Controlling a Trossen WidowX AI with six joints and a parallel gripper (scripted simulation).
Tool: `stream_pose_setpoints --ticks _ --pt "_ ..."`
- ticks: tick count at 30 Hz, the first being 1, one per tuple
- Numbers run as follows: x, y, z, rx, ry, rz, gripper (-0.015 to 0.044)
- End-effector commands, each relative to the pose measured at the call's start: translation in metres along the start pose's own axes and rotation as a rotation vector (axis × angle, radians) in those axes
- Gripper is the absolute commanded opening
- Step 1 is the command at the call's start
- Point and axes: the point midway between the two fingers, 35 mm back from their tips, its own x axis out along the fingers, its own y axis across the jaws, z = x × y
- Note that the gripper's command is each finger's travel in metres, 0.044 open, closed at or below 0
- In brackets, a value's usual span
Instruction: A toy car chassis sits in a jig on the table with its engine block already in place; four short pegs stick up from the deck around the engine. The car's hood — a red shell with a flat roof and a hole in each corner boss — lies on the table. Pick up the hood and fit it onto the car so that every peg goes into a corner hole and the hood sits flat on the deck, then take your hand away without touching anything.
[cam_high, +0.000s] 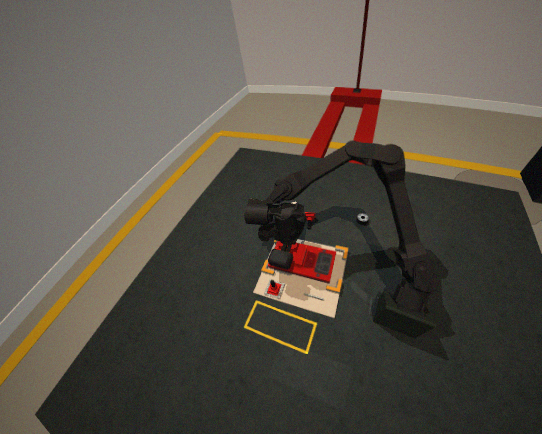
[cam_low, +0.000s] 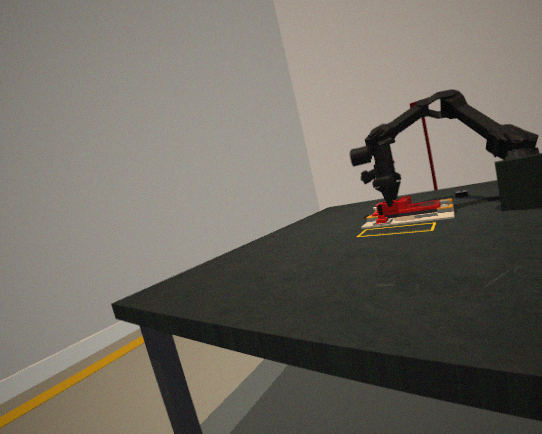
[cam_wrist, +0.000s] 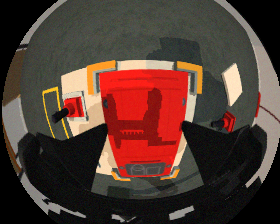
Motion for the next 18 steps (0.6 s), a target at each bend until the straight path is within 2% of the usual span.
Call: stream_pose_setpoints --ticks 1,10,18 --pt "-0.005 0.000 0.000 0.000 0.000 0.000 0.0440" --pt "-0.068 0.001 0.000 0.000 -0.005 -0.006 0.0440" --pt "-0.070 0.001 0.000 0.000 -0.005 -0.006 0.0440"
